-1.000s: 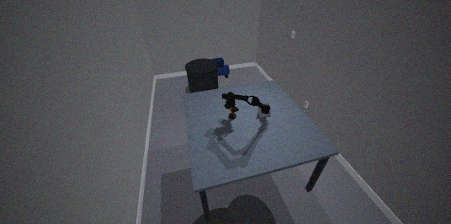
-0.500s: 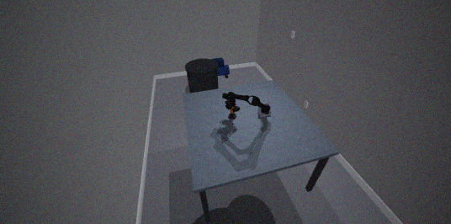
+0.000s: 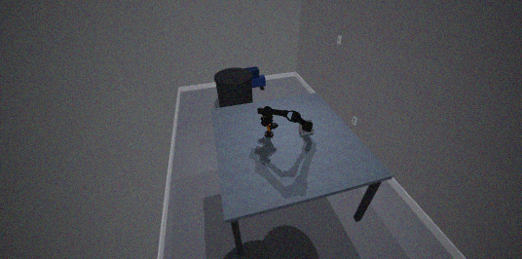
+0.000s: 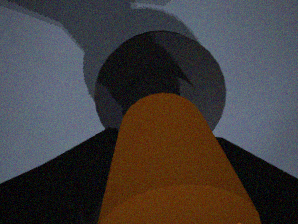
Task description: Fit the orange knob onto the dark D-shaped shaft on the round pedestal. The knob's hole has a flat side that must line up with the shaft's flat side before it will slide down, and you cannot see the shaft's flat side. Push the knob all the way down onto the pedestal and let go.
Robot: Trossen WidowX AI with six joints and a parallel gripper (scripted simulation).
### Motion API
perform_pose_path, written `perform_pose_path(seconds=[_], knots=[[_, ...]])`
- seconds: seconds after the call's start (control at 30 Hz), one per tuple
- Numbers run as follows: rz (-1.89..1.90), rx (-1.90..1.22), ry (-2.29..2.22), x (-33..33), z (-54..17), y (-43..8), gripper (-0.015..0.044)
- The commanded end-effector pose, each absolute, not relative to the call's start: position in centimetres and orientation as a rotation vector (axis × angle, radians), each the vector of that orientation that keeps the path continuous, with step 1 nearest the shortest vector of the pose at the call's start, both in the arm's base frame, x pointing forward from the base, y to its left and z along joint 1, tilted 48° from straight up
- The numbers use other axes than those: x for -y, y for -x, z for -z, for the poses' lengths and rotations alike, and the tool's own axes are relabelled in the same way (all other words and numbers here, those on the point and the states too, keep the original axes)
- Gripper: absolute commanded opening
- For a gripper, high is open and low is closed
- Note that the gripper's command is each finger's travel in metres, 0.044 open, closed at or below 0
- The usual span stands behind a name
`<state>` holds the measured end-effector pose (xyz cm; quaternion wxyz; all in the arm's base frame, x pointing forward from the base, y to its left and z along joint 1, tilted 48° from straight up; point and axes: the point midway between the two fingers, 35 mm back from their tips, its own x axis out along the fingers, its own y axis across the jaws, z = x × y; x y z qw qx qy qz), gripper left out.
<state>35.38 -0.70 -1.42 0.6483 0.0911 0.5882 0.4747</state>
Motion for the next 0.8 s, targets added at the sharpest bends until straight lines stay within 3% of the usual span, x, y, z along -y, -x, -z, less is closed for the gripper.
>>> perform_pose_path(seconds=[0.0,0.77], knots=[[-1.075,-1.332,-0.200,1.04,1.19,-35.67,0.0000],[-1.075,-1.332,-0.200,0.73,1.15,-35.96,0.0000]])
